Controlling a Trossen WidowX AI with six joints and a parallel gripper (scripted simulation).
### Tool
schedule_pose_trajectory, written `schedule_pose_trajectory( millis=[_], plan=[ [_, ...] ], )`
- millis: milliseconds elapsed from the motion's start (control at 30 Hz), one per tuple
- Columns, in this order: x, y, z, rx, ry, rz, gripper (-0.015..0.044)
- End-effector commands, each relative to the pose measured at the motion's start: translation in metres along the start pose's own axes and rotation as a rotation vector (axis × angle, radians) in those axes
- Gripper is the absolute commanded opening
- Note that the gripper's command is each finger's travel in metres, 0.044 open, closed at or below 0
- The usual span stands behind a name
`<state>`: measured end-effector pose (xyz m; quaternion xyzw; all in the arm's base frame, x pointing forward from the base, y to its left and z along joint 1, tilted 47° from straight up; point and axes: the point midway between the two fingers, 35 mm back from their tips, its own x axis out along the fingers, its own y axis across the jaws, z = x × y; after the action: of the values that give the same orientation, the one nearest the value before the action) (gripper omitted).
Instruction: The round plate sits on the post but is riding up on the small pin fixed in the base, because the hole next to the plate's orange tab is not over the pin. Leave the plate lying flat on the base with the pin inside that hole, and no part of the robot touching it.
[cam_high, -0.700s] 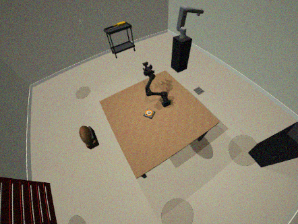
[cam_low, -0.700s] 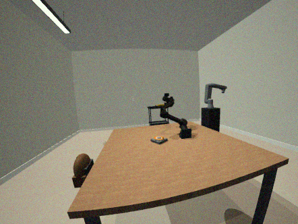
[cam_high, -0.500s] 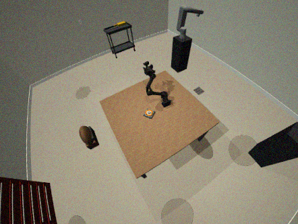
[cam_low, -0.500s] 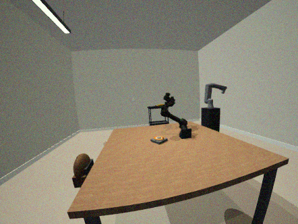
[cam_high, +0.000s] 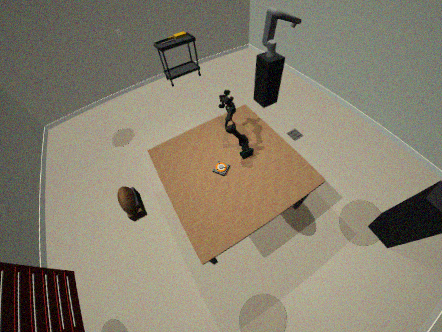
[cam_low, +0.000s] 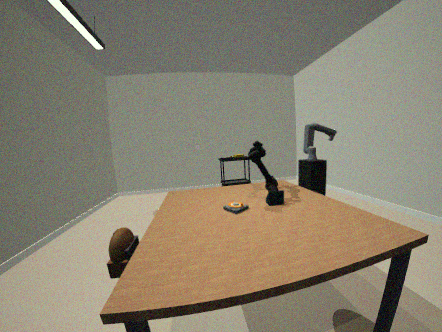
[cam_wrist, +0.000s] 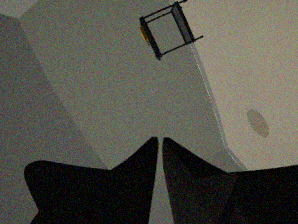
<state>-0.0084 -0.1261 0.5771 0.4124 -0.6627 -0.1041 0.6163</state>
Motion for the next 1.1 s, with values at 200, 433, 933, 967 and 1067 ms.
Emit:
schedule_pose_trajectory(
  millis=[200,433,933,967,1067],
  plan=[
    [0.033,-0.073,0.039,0.126,-0.043,-0.190,0.0000],
    [0.044,-0.149,0.034,0.209,-0.041,-0.397,0.0000],
    [0.005,-0.314,-0.055,0.150,0.147,-0.925,0.0000],
    [-0.002,-0.315,-0.068,0.187,0.183,-0.936,0.0000],
    [-0.027,-0.347,-0.097,0.139,0.259,-1.064,0.0000]
  ],
)
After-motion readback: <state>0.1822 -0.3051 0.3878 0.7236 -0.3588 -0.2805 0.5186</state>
